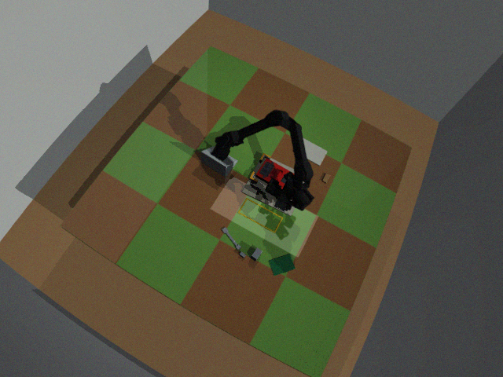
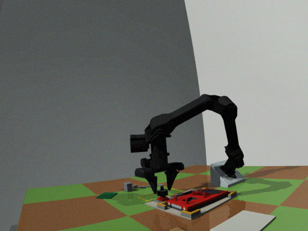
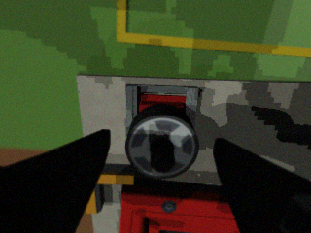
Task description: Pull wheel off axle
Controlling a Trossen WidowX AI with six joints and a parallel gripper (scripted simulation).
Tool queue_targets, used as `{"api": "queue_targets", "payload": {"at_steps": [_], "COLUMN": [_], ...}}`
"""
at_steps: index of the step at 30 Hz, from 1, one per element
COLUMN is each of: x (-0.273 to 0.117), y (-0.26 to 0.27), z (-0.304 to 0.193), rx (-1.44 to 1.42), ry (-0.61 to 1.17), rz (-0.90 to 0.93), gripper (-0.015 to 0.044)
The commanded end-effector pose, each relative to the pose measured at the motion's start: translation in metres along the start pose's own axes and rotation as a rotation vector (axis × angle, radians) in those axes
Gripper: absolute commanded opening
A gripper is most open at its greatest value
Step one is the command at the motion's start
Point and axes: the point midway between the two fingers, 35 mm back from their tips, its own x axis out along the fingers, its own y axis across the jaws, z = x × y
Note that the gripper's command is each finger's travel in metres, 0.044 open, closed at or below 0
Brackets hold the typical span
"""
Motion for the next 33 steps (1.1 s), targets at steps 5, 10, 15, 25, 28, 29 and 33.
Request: {"api": "queue_targets", "payload": {"at_steps": [5,10,15,25,28,29,33], "x": [0.0023,0.0023,0.0021,-0.0008,-0.0018,-0.0021,-0.0034], "y": [-0.0005,-0.0005,-0.0005,-0.0003,-0.0003,-0.0003,-0.0002], "z": [-0.0005,-0.0005,-0.0005,-0.0005,-0.0004,-0.0004,-0.0004], "rx": [0.0,0.0,0.0,0.0,0.001,0.001,0.001], "ry": [0.001,0.001,0.001,0.001,0.001,0.001,0.001], "rz": [-0.002,-0.002,-0.002,-0.001,-0.001,-0.001,-0.001], "gripper": [0.0195,0.0162,0.0089,0.0,0.0,0.0,0.0]}}
